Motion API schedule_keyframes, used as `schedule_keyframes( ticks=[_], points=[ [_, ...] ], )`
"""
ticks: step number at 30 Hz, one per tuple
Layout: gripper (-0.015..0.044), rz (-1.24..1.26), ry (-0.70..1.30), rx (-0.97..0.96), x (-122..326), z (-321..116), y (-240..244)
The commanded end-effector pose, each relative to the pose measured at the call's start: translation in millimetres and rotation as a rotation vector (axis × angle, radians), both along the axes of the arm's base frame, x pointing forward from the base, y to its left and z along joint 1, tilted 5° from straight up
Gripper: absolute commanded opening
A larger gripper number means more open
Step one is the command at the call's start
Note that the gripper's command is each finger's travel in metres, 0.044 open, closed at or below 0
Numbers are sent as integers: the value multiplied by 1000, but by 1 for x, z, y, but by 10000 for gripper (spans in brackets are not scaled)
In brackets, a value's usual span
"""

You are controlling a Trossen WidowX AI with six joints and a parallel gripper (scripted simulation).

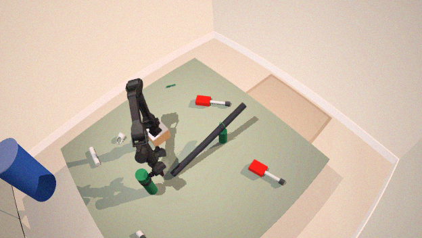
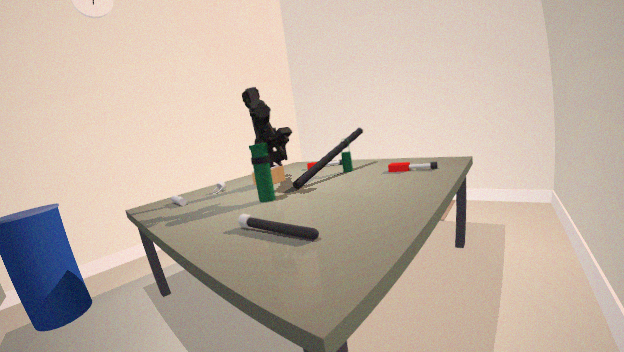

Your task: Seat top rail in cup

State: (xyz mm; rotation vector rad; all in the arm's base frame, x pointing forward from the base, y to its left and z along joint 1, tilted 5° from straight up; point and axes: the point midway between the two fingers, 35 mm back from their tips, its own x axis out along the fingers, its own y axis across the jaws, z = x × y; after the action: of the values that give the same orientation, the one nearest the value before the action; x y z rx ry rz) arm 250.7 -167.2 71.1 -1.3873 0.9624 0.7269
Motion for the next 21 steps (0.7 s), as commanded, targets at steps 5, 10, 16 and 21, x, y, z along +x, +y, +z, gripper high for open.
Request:
schedule_keyframes(
  ticks=[5, 10, 16, 21],
  points=[
    [0, -13, -1, -2, 1, 0, 0],
    [0, -29, -2, -3, 2, 0, 0],
    [0, -19, -1, -3, 1, 0, 0],
    [0, -19, -1, -3, 1, 0, 0]
  ],
)
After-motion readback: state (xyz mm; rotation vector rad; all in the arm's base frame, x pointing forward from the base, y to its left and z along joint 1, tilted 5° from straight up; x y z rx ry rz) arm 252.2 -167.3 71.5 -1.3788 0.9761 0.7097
